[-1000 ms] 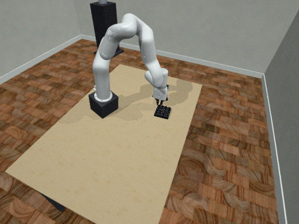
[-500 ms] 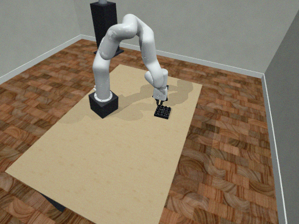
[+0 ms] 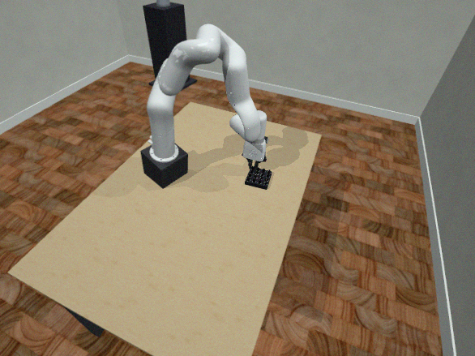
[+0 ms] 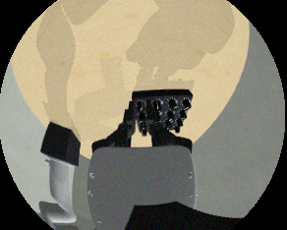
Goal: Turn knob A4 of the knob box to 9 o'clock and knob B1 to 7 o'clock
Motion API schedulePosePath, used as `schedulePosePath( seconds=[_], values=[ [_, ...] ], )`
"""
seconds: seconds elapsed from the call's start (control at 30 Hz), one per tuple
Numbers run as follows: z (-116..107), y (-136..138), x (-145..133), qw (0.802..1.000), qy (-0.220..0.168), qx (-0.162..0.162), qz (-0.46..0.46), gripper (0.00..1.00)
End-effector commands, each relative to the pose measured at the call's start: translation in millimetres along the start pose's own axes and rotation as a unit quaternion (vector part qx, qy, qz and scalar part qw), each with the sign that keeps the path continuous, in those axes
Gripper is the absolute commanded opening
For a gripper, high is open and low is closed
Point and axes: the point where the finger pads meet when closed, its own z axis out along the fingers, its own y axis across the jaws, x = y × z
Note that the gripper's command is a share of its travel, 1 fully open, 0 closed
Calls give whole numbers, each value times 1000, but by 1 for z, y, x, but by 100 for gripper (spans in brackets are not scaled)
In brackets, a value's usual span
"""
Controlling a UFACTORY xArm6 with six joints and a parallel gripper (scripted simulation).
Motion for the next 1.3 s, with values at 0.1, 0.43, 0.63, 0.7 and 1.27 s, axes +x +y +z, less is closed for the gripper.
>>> schedulePosePath(
  seconds=[0.1,0.43,0.63,0.7,1.27],
  values=[
    [0,1,1,1000,1,-2,0,19],
    [0,1,1,1000,1,-2,0,19],
    [0,1,1,1000,1,-2,0,19],
    [0,1,1,1000,1,-2,0,19],
    [0,1,1,1000,1,-2,0,8]
  ],
)
